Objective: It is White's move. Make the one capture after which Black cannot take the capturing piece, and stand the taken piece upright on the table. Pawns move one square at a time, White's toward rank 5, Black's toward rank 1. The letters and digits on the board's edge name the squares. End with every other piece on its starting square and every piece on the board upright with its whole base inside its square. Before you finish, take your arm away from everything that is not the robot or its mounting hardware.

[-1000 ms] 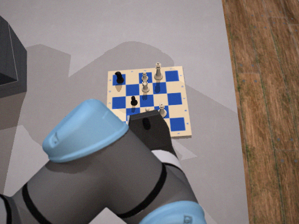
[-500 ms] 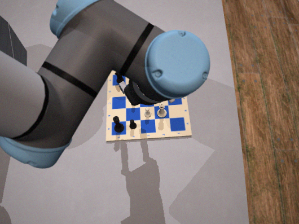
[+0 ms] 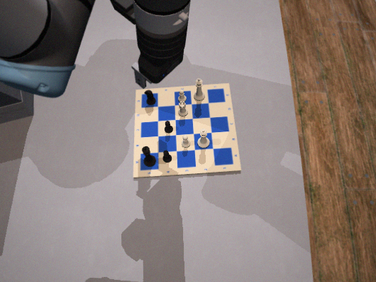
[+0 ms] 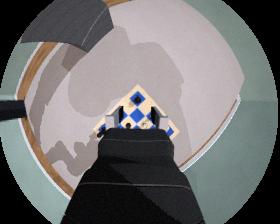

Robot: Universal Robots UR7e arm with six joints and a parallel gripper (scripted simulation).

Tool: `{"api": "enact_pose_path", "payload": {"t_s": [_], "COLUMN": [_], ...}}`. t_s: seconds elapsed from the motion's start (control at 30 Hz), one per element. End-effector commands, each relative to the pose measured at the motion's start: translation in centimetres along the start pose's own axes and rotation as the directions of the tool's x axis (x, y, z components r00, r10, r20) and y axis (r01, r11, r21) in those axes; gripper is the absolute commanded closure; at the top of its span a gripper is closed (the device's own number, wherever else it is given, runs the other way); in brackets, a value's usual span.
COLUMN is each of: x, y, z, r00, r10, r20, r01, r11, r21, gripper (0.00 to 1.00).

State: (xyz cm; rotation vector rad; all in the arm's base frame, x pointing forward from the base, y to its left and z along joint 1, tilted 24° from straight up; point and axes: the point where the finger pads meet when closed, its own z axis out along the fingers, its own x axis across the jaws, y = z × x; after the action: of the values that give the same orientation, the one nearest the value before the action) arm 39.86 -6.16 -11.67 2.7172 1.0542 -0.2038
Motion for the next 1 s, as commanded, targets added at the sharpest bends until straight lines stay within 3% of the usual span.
{"api": "enact_pose_path", "payload": {"t_s": [0.0,0.2,0.97], "x": [0.4,0.4,0.4], "y": [-2.3,-3.4,-3.6], "z": [-0.9,-1.6,-1.6], "r00": [0.996,0.992,0.992], "r10": [-0.079,-0.114,-0.119], "r20": [0.032,0.049,0.051], "r01": [0.082,0.121,0.127], "r11": [0.989,0.976,0.974], "r21": [-0.126,-0.181,-0.188], "gripper": [0.0,0.0,0.0]}}
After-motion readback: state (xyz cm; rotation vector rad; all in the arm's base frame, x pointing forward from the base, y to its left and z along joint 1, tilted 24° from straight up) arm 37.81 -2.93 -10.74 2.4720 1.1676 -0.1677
